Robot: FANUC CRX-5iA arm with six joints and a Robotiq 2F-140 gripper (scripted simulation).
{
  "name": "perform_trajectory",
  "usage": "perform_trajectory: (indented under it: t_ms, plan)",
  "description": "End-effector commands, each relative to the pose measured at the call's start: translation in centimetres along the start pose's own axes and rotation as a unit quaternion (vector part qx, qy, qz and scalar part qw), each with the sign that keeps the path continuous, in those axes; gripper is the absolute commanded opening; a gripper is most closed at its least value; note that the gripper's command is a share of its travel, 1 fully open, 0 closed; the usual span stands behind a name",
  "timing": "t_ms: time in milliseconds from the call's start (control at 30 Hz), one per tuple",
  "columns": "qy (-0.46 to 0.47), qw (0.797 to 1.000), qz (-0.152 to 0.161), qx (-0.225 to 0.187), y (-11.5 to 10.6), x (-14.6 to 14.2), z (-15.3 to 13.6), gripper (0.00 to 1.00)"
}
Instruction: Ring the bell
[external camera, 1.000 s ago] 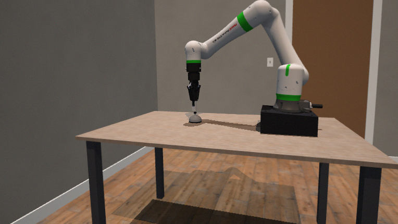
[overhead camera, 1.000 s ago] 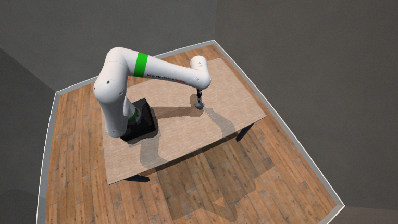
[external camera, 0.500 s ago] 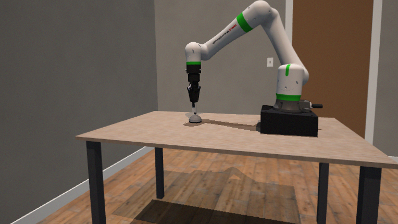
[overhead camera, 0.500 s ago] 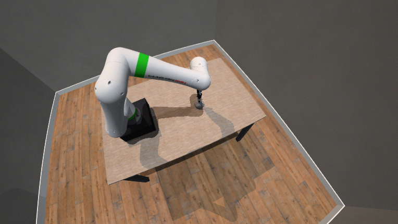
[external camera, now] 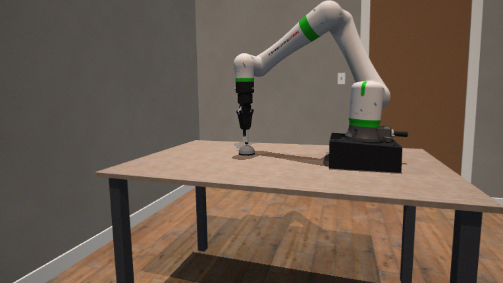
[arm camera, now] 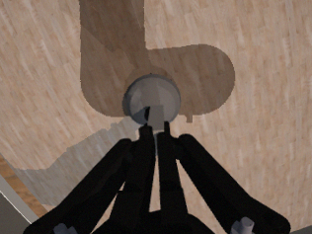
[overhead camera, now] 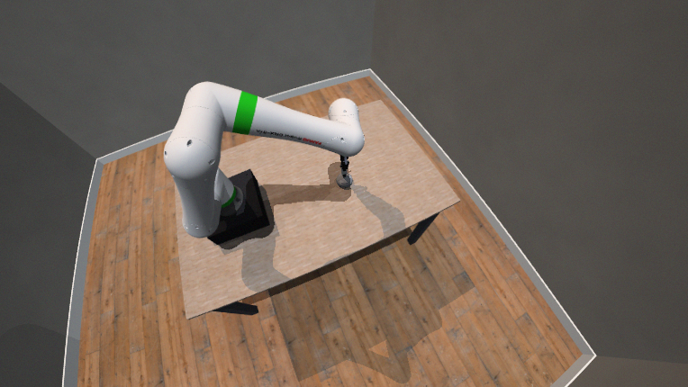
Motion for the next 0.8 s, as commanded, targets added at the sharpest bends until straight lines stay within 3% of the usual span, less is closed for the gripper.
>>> perform_trajectory:
  t_ms: [0, 767]
  plan:
    - [0.000, 1.000, 0.000, 0.000, -0.02, 0.00, -0.02, 0.00]
    - [0.000, 1.000, 0.000, 0.000, 0.31, 0.00, -0.02, 0.00]
Point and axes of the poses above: the point where the finger pads meet when closed, its own y axis out along the fingers, its own x axis across the jaws, z = x × y, the point moved 7 cm from there along -y, back along the fingers, and after that the axes turned 5 degrees about -y, right-handed, at the moved point
